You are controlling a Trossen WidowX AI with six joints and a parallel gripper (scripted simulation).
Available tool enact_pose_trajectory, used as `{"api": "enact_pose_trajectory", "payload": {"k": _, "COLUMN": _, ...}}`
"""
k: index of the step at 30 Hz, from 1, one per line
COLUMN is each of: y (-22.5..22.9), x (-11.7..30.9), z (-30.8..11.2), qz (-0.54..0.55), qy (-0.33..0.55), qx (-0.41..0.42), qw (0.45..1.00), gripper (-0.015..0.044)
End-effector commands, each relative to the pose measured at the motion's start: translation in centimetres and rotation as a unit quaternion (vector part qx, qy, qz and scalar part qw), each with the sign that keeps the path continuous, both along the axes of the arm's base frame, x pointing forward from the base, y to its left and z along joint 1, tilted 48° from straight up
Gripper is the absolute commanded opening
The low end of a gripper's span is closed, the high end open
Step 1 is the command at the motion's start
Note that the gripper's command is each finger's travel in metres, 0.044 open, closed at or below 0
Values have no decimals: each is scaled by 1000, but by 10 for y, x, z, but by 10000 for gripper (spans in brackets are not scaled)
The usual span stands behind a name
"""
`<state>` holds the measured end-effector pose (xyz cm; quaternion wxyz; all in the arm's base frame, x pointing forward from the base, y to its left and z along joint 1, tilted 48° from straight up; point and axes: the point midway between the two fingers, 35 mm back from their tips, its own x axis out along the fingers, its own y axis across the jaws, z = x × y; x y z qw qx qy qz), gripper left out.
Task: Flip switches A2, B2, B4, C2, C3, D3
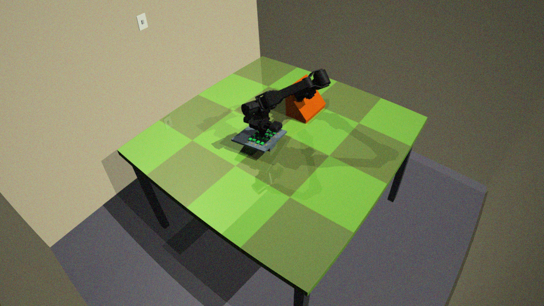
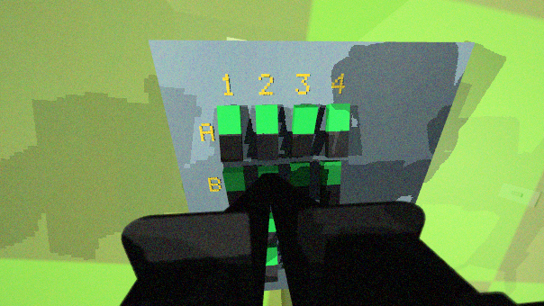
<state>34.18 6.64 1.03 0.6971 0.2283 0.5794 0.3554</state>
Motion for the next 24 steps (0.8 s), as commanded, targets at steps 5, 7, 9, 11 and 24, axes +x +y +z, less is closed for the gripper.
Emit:
{"api": "enact_pose_trajectory", "payload": {"k": 5, "y": 1, "x": 0, "z": -1, "qz": -1, "qy": 1, "qx": 2, "qw": 1000, "gripper": 0}}
{"api": "enact_pose_trajectory", "payload": {"k": 7, "y": 1, "x": 0, "z": -1, "qz": -1, "qy": 1, "qx": 2, "qw": 1000, "gripper": 0}}
{"api": "enact_pose_trajectory", "payload": {"k": 9, "y": 2, "x": 0, "z": -1, "qz": -1, "qy": 1, "qx": 2, "qw": 1000, "gripper": 0}}
{"api": "enact_pose_trajectory", "payload": {"k": 11, "y": 2, "x": 0, "z": -1, "qz": -1, "qy": 1, "qx": 2, "qw": 1000, "gripper": 0}}
{"api": "enact_pose_trajectory", "payload": {"k": 24, "y": 3, "x": 0, "z": -2, "qz": -1, "qy": 1, "qx": 2, "qw": 1000, "gripper": 0}}
